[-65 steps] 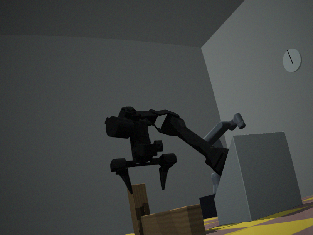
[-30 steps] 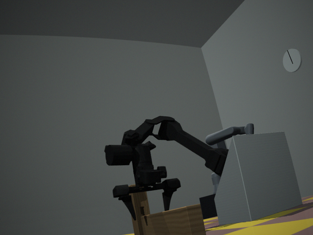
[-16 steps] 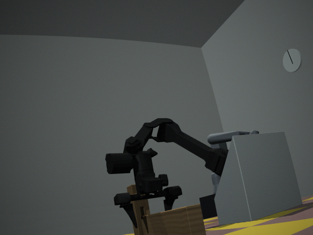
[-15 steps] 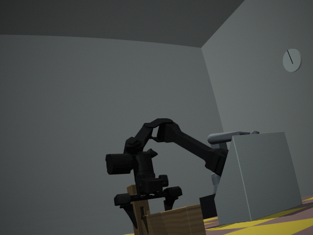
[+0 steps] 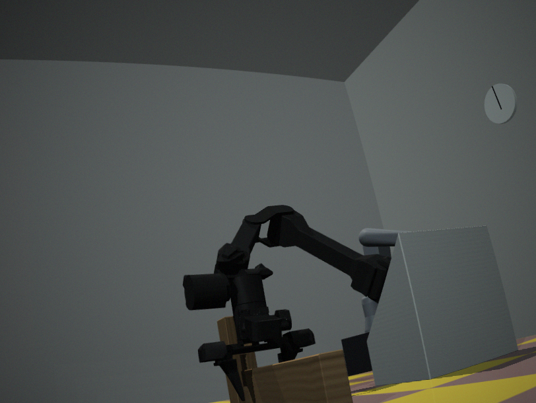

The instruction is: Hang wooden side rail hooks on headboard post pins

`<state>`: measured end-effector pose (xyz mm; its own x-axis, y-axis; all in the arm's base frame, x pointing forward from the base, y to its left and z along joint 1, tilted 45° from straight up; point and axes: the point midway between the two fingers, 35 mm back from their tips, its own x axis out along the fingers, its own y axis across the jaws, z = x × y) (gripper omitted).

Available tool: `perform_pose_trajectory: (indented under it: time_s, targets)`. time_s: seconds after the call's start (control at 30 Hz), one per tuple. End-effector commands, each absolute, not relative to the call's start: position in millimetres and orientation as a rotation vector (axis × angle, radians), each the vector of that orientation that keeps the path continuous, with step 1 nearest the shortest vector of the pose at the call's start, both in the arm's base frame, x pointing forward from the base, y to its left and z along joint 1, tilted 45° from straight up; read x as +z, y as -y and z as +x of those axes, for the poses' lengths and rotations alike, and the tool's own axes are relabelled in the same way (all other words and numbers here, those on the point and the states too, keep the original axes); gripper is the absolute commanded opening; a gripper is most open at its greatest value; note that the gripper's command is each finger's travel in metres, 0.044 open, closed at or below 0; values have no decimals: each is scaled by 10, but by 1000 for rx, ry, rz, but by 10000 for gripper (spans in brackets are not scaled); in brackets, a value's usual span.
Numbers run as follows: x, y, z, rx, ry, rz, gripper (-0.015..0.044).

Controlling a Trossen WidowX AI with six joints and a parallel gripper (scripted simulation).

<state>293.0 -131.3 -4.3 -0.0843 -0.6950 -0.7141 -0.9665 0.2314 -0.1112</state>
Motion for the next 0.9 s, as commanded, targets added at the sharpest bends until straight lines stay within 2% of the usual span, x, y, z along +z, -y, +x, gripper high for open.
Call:
perform_pose_trajectory:
  time_s: [0.0, 0.17, 0.37, 0.47, 0.87]
  targets:
    - [-46, 1321, 2922, 525, -1850, -1533, 256]
    - [-46, 1321, 2922, 525, -1850, -1533, 125]
    - [-46, 1321, 2922, 525, -1850, -1533, 85]
    - [-46, 1321, 2922, 525, -1850, -1533, 6]
    - [-46, 1314, 2892, 566, -1850, -1560, 0]
